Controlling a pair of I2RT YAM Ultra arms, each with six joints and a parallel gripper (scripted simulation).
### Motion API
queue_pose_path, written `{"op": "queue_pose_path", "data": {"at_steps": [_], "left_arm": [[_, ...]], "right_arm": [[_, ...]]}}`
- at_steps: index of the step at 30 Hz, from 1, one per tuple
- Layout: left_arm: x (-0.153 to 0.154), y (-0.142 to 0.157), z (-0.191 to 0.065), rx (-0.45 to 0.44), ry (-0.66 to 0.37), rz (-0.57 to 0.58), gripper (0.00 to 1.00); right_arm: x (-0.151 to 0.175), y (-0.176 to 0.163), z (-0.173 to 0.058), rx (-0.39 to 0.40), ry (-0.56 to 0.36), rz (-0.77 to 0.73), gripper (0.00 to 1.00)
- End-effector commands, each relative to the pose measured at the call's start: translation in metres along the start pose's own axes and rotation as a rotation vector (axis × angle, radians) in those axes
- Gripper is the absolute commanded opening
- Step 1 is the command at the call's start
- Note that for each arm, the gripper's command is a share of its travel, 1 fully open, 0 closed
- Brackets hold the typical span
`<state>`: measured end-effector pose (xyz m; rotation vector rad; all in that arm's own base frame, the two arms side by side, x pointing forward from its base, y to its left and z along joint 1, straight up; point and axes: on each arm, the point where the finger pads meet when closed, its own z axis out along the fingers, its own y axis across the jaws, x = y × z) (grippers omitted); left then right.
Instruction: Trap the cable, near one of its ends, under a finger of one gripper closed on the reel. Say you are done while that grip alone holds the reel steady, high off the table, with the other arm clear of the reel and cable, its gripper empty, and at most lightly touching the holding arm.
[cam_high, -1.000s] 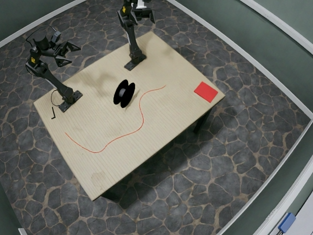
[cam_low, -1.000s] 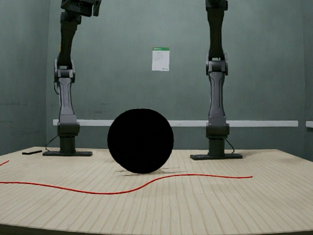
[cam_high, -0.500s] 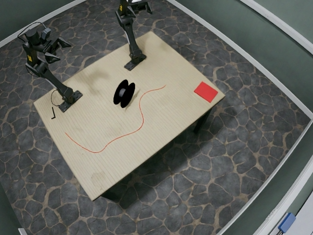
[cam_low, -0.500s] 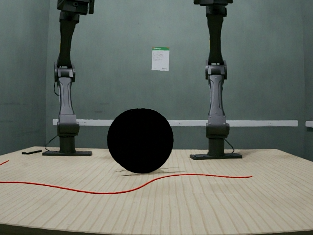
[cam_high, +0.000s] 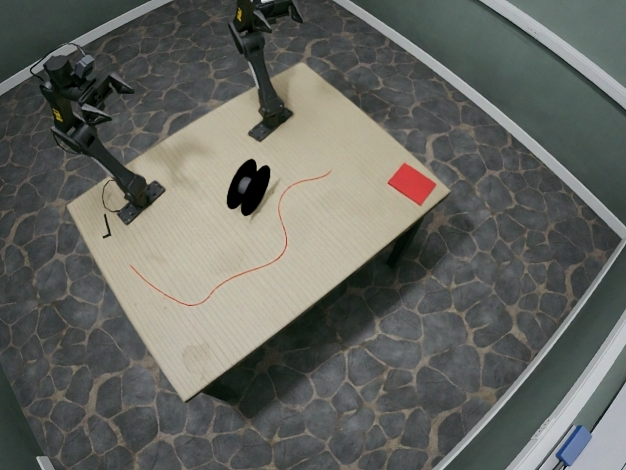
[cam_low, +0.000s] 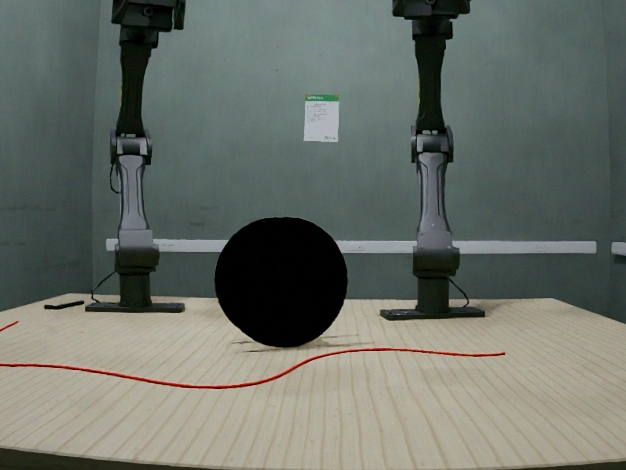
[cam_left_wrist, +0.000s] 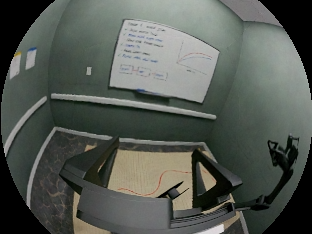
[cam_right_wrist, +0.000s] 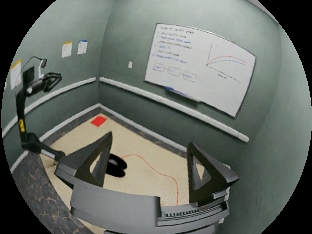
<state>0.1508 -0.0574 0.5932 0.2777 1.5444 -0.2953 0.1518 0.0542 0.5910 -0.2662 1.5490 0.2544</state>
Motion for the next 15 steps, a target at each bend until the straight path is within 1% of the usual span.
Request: {"op": "queue_pose_path", "data": {"at_steps": [1,4,7,15], "left_arm": [[-0.0038,0.0021,-0.0179,-0.008,-0.022,0.016,1.00],[-0.0046,0.0022,-0.0206,-0.009,-0.027,0.017,1.00],[-0.0032,0.0022,-0.0154,-0.009,-0.017,0.017,1.00],[-0.0034,0.0025,-0.0159,-0.011,-0.018,0.017,1.00]], "right_arm": [[-0.0015,-0.0024,-0.0019,0.009,0.007,0.015,1.00],[-0.0009,-0.0031,-0.0020,0.013,0.008,0.016,1.00],[-0.0031,-0.0029,-0.0040,0.012,0.001,0.016,1.00],[-0.0036,-0.0028,-0.0045,0.011,-0.001,0.016,1.00]]}}
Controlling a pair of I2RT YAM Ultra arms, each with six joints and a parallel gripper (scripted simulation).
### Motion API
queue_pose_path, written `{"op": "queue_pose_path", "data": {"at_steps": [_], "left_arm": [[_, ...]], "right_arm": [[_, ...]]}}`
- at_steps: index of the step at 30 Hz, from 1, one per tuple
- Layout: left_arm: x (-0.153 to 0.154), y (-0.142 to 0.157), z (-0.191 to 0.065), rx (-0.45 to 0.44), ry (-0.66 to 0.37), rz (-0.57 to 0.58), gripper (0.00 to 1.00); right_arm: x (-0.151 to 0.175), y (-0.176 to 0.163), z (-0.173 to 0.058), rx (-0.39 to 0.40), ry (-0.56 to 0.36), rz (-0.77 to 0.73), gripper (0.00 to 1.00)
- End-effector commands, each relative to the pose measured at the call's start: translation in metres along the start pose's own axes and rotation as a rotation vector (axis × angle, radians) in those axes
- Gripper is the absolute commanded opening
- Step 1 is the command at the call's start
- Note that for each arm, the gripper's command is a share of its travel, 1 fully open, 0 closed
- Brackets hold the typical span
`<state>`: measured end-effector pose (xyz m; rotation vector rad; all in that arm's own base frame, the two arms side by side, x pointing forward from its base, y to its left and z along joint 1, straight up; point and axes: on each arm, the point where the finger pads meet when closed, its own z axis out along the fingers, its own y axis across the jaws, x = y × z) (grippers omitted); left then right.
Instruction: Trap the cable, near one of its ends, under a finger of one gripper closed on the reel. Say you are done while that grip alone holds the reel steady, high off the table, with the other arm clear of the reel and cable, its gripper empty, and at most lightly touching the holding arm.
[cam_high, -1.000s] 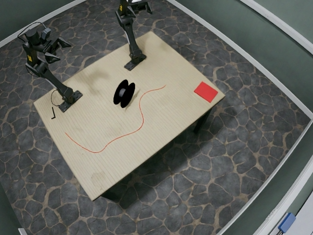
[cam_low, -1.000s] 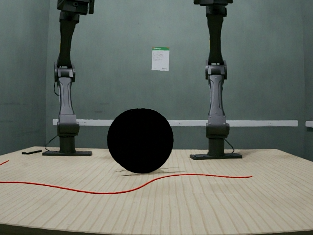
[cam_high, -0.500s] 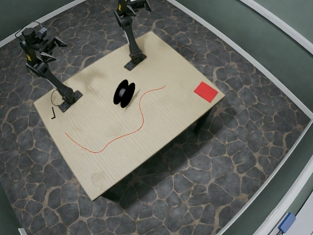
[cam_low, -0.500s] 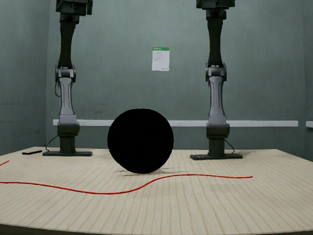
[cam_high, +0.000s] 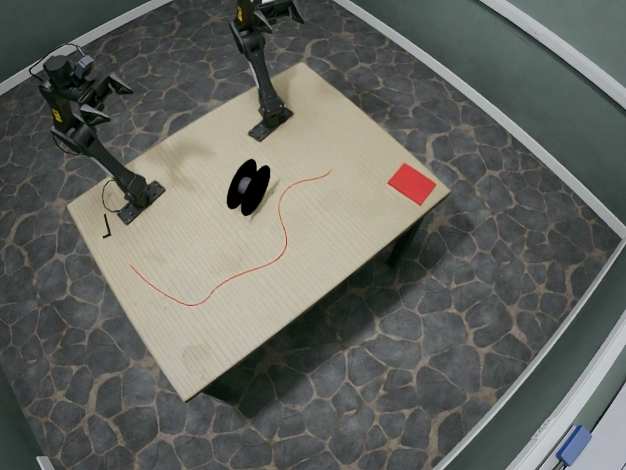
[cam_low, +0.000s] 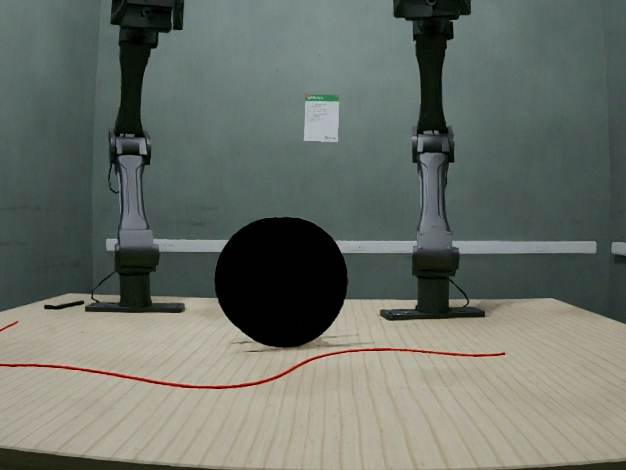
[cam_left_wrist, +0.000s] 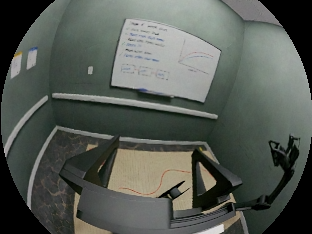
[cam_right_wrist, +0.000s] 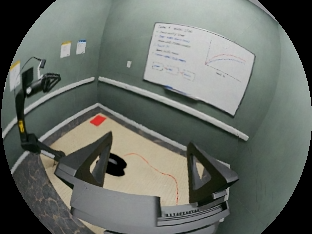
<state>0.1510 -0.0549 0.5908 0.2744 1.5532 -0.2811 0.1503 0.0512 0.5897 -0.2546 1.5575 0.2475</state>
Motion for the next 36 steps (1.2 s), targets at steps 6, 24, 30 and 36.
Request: {"op": "queue_pose_path", "data": {"at_steps": [6,24,30,36], "left_arm": [[-0.006,0.008,-0.015,-0.050,-0.026,0.012,1.00],[-0.006,0.042,-0.022,-0.292,-0.026,0.015,1.00],[-0.006,0.063,-0.030,-0.447,-0.025,0.017,1.00],[-0.006,0.078,-0.038,-0.565,-0.025,0.019,1.00]], "right_arm": [[-0.005,-0.001,-0.002,0.003,-0.008,0.012,1.00],[-0.005,-0.011,-0.002,0.069,-0.008,0.011,1.00],[-0.005,-0.015,-0.003,0.094,-0.008,0.011,1.00],[-0.005,-0.018,-0.003,0.114,-0.008,0.011,1.00]]}}
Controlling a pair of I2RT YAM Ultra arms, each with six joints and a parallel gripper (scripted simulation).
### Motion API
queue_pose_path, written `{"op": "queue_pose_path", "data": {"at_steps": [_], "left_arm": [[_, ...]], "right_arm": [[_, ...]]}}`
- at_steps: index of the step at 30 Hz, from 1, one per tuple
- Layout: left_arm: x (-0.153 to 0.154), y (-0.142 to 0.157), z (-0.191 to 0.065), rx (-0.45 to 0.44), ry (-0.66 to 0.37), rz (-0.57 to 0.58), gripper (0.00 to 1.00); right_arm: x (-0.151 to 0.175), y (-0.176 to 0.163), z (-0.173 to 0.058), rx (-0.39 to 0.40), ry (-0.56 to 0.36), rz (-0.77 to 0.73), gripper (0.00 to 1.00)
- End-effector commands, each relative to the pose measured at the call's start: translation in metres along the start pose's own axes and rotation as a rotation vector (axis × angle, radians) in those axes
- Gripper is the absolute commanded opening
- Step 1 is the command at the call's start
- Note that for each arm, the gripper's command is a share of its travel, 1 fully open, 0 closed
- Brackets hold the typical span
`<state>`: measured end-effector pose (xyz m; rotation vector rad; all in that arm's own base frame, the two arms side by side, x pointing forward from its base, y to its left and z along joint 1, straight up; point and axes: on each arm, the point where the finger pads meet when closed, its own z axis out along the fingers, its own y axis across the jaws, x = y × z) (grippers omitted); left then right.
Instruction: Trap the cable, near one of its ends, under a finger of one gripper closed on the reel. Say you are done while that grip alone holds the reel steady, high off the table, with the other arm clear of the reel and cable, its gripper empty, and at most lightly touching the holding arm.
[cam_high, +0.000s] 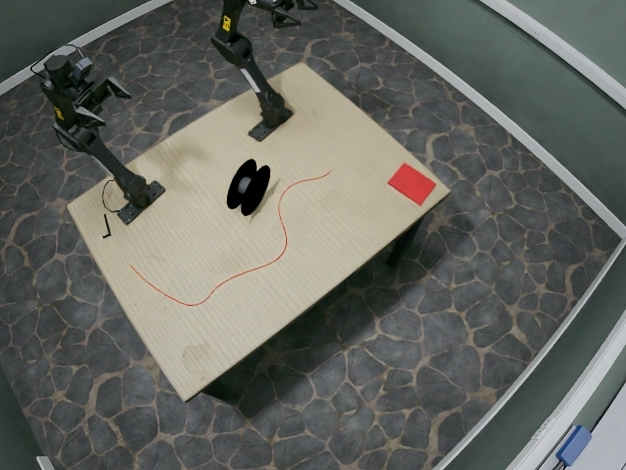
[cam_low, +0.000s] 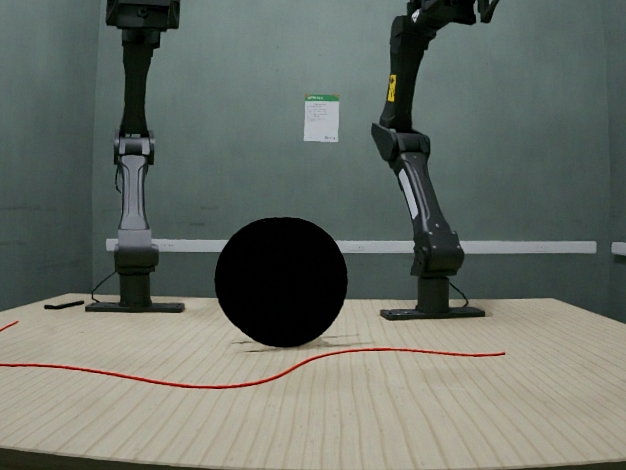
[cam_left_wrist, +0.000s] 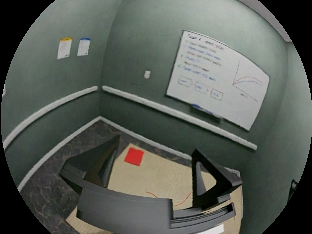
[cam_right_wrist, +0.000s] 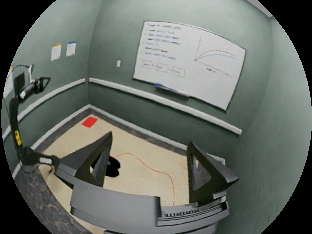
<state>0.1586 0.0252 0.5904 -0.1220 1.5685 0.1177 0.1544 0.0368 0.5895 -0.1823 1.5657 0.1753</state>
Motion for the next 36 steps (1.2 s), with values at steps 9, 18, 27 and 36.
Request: {"op": "queue_pose_path", "data": {"at_steps": [9,18,27,36], "left_arm": [[-0.006,0.050,-0.024,-0.349,-0.027,0.014,1.00],[-0.006,0.080,-0.040,-0.580,-0.026,0.017,1.00],[-0.006,0.109,-0.066,-0.852,-0.024,0.020,1.00],[-0.006,0.124,-0.086,-1.023,-0.023,0.022,1.00]], "right_arm": [[-0.005,-0.011,-0.002,0.073,-0.009,0.011,1.00],[-0.005,-0.018,-0.003,0.114,-0.009,0.011,1.00],[-0.005,-0.026,-0.004,0.163,-0.009,0.011,1.00],[-0.005,-0.030,-0.005,0.195,-0.009,0.011,1.00]]}}
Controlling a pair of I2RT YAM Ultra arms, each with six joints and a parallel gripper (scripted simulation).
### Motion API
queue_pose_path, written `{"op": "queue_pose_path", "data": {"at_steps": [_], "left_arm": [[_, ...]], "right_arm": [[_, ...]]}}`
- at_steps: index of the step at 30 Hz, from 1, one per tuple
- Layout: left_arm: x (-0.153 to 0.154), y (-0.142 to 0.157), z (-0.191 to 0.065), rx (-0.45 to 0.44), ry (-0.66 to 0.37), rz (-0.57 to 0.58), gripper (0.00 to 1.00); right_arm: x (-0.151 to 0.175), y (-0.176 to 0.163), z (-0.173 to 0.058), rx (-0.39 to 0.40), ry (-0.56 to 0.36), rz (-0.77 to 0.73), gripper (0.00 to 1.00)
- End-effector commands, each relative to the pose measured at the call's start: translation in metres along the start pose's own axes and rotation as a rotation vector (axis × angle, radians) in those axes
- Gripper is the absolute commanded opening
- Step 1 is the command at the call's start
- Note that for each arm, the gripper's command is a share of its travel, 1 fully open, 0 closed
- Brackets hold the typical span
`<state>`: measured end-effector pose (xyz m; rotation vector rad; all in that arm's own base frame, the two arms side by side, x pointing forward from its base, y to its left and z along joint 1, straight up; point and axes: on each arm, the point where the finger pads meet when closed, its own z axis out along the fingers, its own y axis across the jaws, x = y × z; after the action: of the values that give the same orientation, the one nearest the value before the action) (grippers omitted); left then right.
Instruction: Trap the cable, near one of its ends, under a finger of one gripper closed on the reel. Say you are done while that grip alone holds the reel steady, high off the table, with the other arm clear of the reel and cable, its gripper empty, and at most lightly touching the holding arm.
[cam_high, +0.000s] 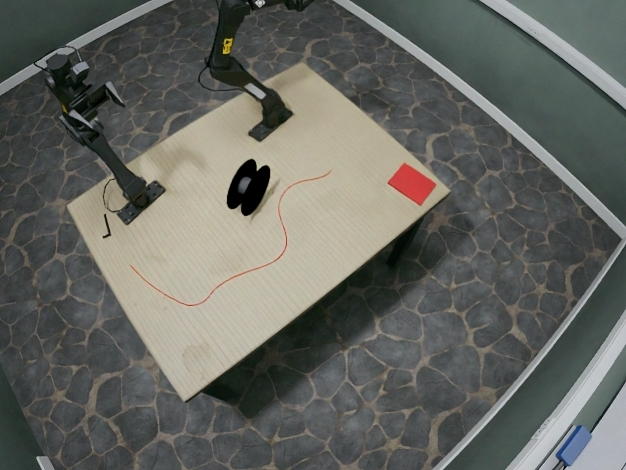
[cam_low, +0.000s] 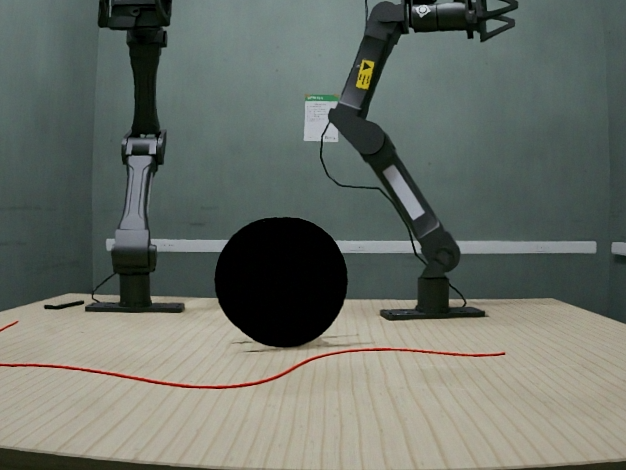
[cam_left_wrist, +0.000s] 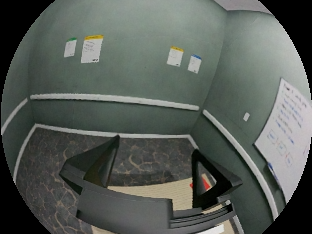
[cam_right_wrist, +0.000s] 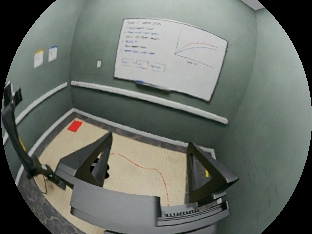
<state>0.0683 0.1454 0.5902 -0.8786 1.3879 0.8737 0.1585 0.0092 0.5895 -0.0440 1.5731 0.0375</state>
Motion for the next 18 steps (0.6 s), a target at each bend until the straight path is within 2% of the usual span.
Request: {"op": "queue_pose_path", "data": {"at_steps": [1,10,18], "left_arm": [[-0.006,0.011,-0.016,-0.070,-0.029,0.010,1.00],[-0.006,0.031,-0.019,-0.209,-0.028,0.012,1.00],[-0.006,0.037,-0.020,-0.255,-0.028,0.012,1.00]], "right_arm": [[-0.005,-0.004,-0.002,0.023,-0.009,0.011,1.00],[-0.005,-0.008,-0.002,0.048,-0.009,0.011,1.00],[-0.005,-0.009,-0.002,0.058,-0.009,0.011,1.00]]}}
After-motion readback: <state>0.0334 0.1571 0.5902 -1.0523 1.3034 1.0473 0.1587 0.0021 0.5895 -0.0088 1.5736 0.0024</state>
